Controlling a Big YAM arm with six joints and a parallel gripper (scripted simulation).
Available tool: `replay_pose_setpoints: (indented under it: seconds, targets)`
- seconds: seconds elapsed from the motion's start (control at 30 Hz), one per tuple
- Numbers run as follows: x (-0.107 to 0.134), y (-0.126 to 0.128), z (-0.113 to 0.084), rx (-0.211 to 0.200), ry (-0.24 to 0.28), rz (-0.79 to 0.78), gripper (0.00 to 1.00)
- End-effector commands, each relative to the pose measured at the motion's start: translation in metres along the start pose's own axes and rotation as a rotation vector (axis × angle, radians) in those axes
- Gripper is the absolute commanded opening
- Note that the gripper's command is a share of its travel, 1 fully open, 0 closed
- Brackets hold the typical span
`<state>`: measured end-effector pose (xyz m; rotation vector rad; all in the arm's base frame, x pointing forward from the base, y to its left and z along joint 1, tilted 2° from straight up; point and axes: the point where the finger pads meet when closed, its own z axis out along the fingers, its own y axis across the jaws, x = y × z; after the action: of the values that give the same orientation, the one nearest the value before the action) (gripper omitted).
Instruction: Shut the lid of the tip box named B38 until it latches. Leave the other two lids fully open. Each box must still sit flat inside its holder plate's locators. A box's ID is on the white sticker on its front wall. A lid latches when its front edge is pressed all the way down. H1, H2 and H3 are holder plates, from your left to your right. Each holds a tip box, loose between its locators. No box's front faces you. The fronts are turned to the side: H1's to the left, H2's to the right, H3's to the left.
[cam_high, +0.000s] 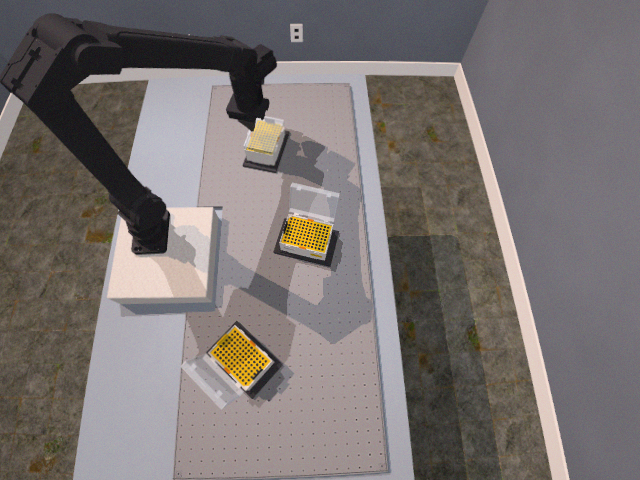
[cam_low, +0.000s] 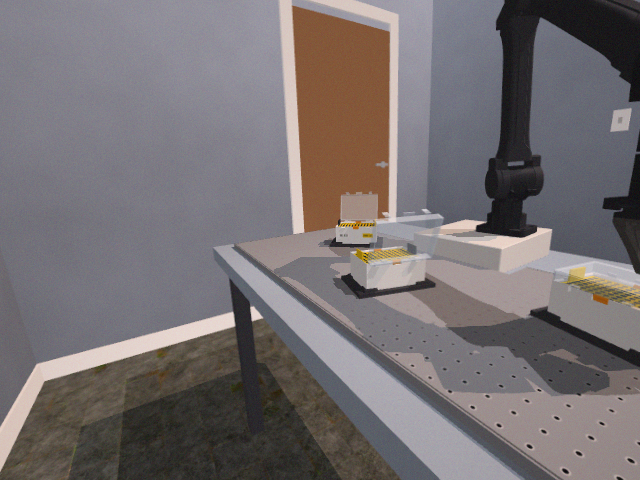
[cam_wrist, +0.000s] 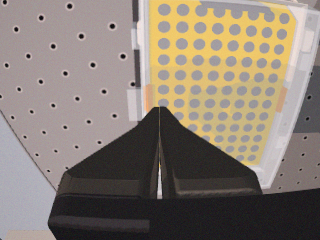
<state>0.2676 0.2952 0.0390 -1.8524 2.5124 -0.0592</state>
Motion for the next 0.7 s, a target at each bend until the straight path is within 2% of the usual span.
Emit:
replay_pose_setpoints:
  seconds: [0.0, 0.1, 0.23, 0.67]
  targets:
    - [-0.002, -0.008, 0.005, 0.005, -0.003, 0.020, 0.00]
    - [-0.004, -0.009, 0.001, 0.010, -0.015, 0.020, 0.00]
    - [0.002, -0.006, 0.010, 0.001, 0.005, 0.019, 0.00]
    - [0.002, -0.006, 0.014, 0.001, 0.005, 0.017, 0.00]
